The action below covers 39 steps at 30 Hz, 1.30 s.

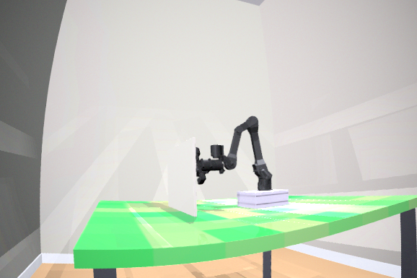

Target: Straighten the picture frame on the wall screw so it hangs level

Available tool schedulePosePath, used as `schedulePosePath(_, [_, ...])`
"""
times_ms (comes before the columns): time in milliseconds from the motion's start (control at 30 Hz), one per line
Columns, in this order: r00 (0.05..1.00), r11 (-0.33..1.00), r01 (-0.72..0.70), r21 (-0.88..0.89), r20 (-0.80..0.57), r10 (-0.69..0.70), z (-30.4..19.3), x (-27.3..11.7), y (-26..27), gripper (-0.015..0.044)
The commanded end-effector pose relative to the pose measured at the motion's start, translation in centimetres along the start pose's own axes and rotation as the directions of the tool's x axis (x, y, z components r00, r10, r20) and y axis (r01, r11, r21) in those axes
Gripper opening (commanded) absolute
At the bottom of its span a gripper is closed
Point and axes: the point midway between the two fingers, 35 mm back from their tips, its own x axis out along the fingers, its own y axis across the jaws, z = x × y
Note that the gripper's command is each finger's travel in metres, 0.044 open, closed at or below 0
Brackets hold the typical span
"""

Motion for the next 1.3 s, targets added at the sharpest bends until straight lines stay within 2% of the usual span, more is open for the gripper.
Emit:
schedulePosePath(0, [1.000, 1.000, -0.022, -0.008, -0.008, 0.022, -0.30, 0.09, 0.71, 0.0000])
schedulePosePath(1267, [1.000, 1.000, -0.022, -0.008, -0.008, 0.022, -0.67, 0.10, 0.43, 0.0000])
